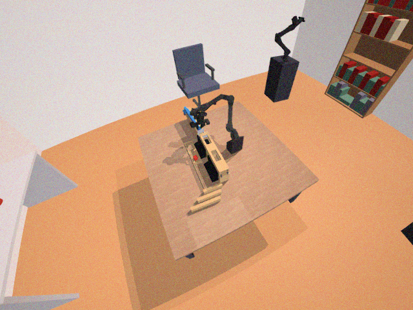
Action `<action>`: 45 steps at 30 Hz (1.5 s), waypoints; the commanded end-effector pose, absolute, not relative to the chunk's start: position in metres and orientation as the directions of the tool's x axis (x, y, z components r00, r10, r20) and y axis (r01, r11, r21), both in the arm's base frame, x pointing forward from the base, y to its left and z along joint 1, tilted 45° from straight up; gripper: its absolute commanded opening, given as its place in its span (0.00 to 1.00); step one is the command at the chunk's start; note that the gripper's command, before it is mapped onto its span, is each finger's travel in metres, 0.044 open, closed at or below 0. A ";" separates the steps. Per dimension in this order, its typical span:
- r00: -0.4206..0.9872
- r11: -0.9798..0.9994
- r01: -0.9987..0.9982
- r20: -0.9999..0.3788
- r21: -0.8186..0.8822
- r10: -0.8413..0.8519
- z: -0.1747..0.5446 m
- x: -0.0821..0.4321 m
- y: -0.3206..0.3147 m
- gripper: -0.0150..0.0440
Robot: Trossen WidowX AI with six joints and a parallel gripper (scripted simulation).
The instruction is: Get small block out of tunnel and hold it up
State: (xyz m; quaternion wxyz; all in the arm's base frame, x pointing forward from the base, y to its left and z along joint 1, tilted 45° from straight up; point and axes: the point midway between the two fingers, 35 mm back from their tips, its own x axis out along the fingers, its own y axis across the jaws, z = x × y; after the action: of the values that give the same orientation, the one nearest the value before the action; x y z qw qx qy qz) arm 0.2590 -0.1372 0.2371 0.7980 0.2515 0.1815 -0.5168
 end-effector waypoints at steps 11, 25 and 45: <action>0.388 0.312 0.922 -0.536 0.230 -0.750 0.262 0.252 -0.112 1.00; 0.390 0.317 0.921 -0.541 0.227 -0.745 0.244 0.250 -0.100 0.69; 0.389 0.316 0.921 -0.543 0.227 -0.744 0.245 0.251 -0.102 0.25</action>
State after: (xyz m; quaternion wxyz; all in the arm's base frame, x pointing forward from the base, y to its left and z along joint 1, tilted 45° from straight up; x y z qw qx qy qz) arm 0.2499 -0.1008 0.2443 0.7922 0.2574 0.1703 -0.5264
